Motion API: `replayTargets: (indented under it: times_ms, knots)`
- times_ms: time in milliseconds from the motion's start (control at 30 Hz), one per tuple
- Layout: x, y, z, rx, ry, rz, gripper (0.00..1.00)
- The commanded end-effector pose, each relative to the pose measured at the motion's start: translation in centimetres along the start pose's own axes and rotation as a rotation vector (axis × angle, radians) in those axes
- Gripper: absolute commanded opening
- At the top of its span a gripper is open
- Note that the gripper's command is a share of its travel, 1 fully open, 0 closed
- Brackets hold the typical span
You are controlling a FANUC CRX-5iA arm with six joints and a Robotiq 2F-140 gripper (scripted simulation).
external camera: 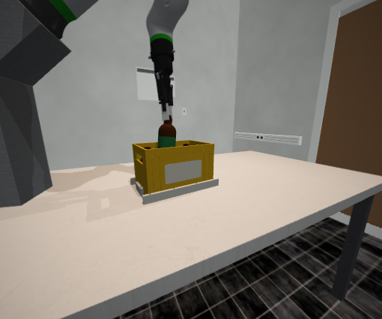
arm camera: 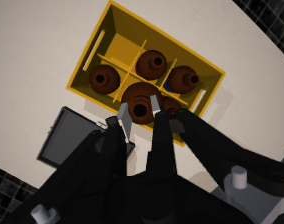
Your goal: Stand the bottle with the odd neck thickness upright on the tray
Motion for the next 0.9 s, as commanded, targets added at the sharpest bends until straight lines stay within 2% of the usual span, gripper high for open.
replayTargets:
  times_ms: [0,867]
  knots:
    - [1.5,-0.7,0.0,-0.072,-0.176,-0.012,0.1]
    - [1.8,-1.0,-2.4,-0.072,-0.176,-0.012,0.1]
Point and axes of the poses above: the point where the finger pads meet when closed, its own z axis out along the fingers, its own x axis across the jaws, y = z × x, the point moved 8 cm from there along -z, back along the fingers, and after that the axes turned 14 degrees about -z, right-handed, at the moved point
